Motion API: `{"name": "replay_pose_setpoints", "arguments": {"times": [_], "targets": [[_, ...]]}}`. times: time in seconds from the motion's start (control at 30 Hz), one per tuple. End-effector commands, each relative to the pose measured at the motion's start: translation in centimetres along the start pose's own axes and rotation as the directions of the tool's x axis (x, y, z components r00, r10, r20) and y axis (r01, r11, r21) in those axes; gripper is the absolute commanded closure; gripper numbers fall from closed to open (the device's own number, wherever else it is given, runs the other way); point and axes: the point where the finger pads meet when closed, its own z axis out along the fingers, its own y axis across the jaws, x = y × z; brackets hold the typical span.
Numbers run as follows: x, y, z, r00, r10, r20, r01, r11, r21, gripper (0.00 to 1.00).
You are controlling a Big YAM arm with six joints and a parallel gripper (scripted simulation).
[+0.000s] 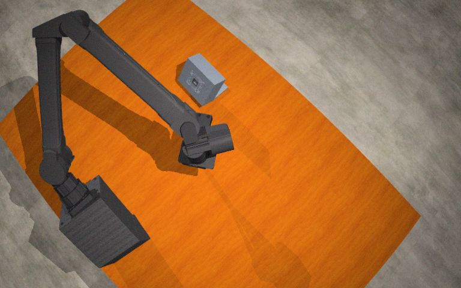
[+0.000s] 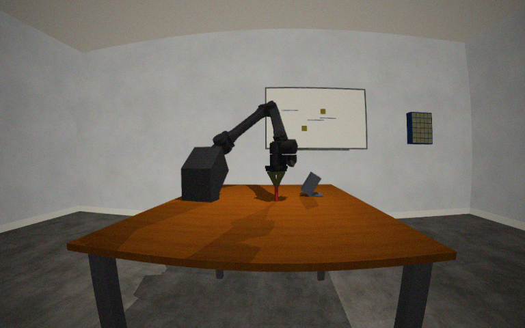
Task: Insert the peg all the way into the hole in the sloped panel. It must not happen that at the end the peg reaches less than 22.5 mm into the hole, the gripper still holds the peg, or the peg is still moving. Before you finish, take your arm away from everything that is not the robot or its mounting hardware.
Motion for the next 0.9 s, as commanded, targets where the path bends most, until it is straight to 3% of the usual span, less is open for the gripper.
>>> {"name": "replay_pose_setpoints", "arguments": {"times": [0.0, 0.27, 0.67, 0.77, 0.8, 0.87], "targets": [[-0.1, -0.2, -0.7, 1.000, 0.002, 0.002, -0.002, 1.000, 0.002, 1.00], [0.0, -0.2, -5.0, 1.000, 0.011, -0.003, -0.011, 1.000, -0.008, 1.00], [0.0, -0.3, -8.4, 1.000, 0.011, -0.003, -0.011, 1.000, -0.008, 1.00], [0.0, -0.3, -8.9, 1.000, 0.011, -0.003, -0.011, 1.000, -0.008, 1.00], [0.9, 0.8, -7.4, 0.999, 0.051, -0.014, -0.051, 0.998, -0.027, 1.00], [0.9, 1.2, -6.9, 0.999, 0.049, -0.023, -0.050, 0.998, -0.031, 1.00]]}}
